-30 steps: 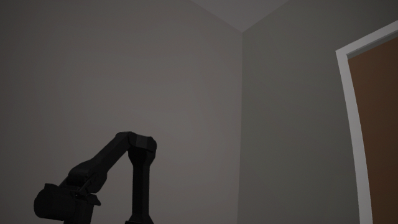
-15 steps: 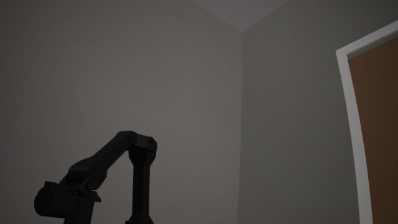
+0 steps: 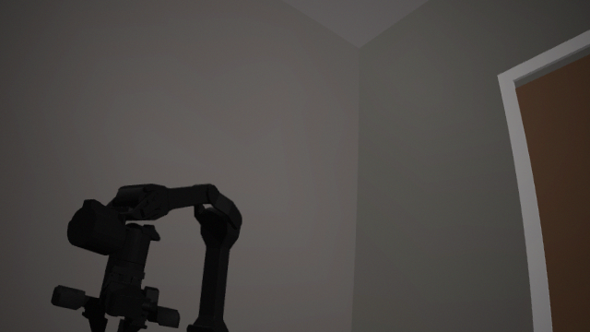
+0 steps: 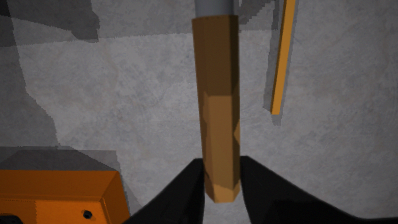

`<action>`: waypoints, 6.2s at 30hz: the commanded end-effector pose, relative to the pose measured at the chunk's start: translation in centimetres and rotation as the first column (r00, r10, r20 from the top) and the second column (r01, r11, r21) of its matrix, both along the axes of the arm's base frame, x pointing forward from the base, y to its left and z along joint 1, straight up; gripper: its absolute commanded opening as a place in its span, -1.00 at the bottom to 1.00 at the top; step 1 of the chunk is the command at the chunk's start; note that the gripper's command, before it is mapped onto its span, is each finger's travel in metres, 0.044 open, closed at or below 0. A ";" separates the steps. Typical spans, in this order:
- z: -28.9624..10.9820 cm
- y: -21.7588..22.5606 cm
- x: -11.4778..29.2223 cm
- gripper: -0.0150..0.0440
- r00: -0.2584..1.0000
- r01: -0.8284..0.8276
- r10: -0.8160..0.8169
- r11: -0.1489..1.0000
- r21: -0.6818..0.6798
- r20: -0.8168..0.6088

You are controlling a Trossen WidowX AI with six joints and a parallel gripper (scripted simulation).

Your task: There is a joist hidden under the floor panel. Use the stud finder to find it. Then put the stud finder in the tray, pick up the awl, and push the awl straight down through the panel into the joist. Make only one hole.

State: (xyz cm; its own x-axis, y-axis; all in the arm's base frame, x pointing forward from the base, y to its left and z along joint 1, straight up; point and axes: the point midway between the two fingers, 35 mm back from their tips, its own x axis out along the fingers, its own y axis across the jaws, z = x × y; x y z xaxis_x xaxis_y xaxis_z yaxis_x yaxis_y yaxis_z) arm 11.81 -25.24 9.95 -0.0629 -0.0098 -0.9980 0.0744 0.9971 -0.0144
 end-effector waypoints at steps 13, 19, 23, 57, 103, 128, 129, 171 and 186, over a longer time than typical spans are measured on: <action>2.2 -2.2 1.9 -0.49 0.916 -0.394 0.364 0.894 -0.215 -0.166; 3.1 -3.5 3.6 -0.49 0.779 -0.620 0.527 0.728 -0.293 -0.339; 4.1 -4.0 4.9 -0.49 0.668 -0.738 0.583 0.599 -0.310 -0.462; 11.8 -0.6 12.6 -0.49 0.028 -0.995 0.321 0.104 0.006 -0.947; 6.8 7.3 23.5 -0.49 -0.009 -0.995 0.280 0.097 0.037 -0.960; 3.9 7.3 23.5 -0.49 -0.009 -0.995 0.280 0.097 0.038 -0.960; 3.8 7.3 23.5 -0.49 -0.009 -0.995 0.280 0.097 0.038 -0.960; 0.4 7.3 23.6 -0.49 -0.009 -0.995 0.280 0.097 0.038 -0.960; 0.4 7.3 23.6 -0.49 -0.009 -0.995 0.280 0.097 0.038 -0.960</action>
State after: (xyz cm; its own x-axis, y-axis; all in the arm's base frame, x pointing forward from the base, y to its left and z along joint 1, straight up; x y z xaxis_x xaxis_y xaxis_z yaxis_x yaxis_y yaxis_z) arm 35.54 -17.93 10.71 -0.0906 -0.9729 -0.2129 -0.9938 0.1021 -0.0437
